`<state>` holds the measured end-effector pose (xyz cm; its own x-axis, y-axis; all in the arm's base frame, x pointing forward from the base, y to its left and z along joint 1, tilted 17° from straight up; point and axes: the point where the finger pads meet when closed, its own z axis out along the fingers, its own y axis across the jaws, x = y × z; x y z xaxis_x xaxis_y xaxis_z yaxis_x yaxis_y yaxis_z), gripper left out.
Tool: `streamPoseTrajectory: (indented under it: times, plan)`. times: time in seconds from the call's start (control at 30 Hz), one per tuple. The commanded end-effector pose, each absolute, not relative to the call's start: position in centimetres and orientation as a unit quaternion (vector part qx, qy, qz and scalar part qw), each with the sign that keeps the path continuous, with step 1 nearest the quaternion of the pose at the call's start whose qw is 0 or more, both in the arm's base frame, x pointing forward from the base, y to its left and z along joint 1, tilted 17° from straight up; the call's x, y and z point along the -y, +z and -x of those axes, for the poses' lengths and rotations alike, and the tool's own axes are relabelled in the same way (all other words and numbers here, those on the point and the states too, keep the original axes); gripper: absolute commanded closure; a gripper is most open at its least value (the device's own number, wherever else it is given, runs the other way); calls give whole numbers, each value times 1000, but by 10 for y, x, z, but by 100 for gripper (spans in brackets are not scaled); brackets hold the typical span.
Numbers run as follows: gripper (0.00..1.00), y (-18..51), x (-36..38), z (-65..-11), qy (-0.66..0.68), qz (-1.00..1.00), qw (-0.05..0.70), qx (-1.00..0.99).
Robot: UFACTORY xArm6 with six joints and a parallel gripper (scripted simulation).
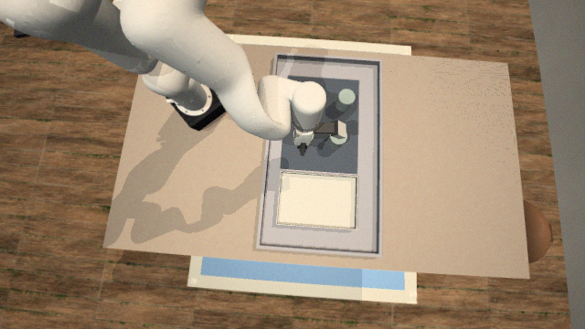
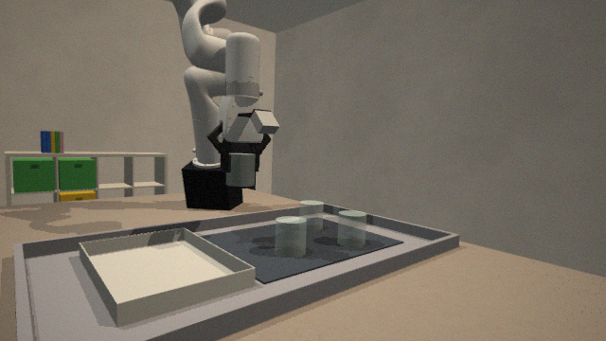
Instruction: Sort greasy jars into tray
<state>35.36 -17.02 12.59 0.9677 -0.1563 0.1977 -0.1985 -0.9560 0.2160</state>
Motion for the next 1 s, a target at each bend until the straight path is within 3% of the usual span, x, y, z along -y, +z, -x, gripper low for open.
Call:
streamPoseTrajectory:
  times: [0.0,0.97]
  plan:
    - [100,132,186,-357,91,-985,118,90]
    - [100,154,264,-370,91,-985,118,90]
